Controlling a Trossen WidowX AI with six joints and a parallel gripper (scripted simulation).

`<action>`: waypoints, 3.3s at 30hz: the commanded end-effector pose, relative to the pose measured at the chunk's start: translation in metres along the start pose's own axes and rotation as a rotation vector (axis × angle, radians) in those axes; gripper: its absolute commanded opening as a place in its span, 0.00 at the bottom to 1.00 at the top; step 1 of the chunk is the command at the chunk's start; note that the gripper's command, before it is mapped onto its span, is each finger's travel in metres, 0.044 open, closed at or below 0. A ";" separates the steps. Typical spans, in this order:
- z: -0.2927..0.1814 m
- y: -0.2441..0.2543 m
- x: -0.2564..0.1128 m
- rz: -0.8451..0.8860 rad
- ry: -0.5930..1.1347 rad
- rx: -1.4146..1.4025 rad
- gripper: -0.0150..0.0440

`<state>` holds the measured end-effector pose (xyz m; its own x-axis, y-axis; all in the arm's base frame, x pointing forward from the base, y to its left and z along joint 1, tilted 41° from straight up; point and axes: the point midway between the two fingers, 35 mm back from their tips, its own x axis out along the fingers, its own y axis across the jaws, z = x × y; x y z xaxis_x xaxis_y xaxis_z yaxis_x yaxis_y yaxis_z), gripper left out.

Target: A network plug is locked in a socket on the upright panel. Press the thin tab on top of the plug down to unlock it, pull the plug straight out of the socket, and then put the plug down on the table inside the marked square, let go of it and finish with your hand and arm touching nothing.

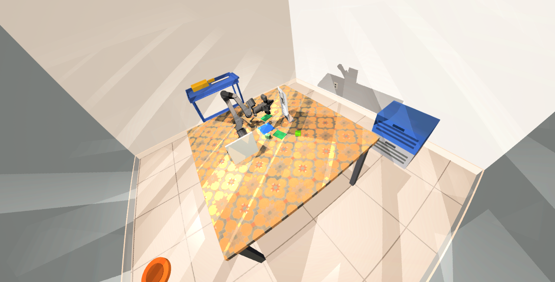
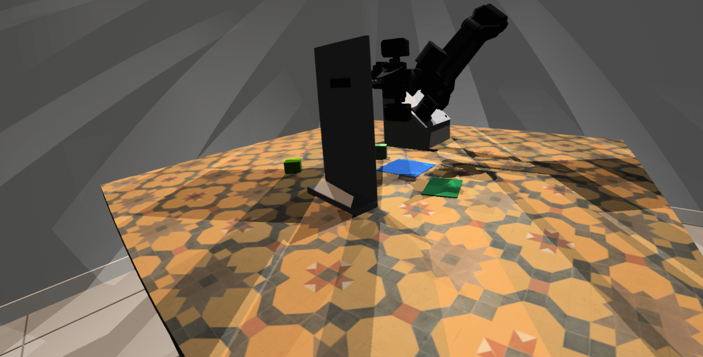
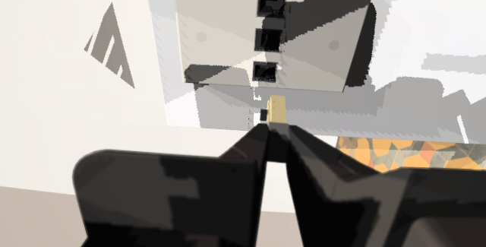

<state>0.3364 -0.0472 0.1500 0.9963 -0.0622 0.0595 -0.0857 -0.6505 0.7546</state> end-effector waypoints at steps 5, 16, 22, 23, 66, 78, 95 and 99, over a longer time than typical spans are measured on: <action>0.002 0.009 -0.001 0.000 -0.001 0.000 0.25; 0.005 0.032 -0.008 -0.001 -0.003 0.000 0.25; 0.006 0.044 -0.014 -0.002 -0.004 0.000 0.25; 0.007 0.046 -0.015 -0.002 -0.004 0.000 0.25; 0.031 -0.082 -0.082 -0.746 0.063 -0.155 0.25; 0.017 -0.114 -0.121 -0.943 0.193 -0.118 0.25; 0.018 -0.126 -0.123 -0.967 0.208 -0.113 0.25; 0.018 -0.130 -0.122 -0.968 0.207 -0.114 0.25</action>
<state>0.2284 0.0280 0.0393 0.6283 0.5948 -0.5015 0.7430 -0.2676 0.6135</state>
